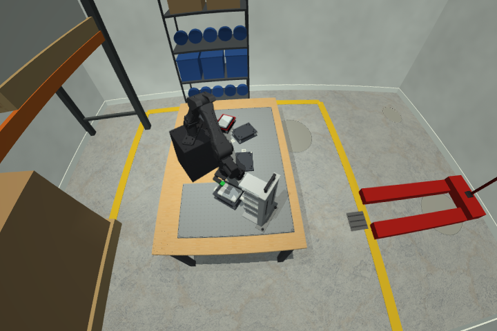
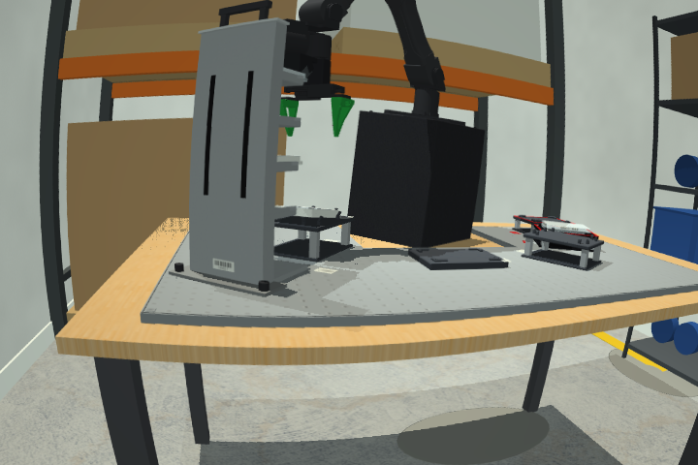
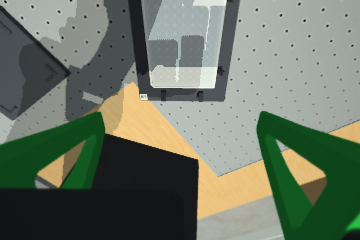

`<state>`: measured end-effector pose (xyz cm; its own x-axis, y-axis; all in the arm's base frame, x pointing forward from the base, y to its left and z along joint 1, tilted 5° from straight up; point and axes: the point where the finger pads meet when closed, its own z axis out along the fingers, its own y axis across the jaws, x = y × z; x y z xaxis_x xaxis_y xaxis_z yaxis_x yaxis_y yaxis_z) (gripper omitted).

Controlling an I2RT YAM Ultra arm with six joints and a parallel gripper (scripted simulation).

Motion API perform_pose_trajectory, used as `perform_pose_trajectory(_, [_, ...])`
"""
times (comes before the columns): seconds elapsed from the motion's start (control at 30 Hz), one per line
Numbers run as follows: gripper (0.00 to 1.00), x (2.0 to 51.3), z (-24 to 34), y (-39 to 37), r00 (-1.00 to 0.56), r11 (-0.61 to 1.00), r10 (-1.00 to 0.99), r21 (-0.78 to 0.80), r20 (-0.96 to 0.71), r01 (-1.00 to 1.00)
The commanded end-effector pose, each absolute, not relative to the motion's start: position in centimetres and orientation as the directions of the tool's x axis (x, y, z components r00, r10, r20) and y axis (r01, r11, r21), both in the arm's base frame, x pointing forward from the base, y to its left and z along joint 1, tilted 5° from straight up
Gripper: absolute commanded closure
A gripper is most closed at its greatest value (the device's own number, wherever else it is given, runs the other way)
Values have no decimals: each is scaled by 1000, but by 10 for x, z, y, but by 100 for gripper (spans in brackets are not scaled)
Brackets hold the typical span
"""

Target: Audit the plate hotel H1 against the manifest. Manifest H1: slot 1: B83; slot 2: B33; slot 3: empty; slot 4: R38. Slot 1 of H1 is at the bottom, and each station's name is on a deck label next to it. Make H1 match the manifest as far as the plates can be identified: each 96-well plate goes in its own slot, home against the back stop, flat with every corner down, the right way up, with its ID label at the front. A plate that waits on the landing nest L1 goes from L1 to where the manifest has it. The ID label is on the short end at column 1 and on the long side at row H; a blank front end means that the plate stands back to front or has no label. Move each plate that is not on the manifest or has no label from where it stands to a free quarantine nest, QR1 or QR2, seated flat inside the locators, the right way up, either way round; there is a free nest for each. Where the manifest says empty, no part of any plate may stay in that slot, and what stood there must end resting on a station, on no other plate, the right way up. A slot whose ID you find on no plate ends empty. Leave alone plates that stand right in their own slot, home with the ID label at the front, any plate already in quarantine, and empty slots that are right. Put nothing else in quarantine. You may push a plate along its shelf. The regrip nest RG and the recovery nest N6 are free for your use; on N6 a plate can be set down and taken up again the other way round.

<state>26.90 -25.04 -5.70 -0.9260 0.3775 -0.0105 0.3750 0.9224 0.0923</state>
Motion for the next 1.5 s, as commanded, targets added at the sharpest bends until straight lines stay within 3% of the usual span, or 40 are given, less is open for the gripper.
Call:
perform_pose_trajectory(0.0, [0, 272, -69, -248, -920, 917, 392, 96, -21, 388])
perform_pose_trajectory(0.3, [0, 282, -76, -258, -916, 918, 395, 75, -71, 390])
perform_pose_trajectory(0.77, [0, 280, -136, -245, -921, 919, 388, 90, -32, 384])
perform_pose_trajectory(1.47, [0, 282, -140, -251, -919, 918, 391, 81, -44, 387])
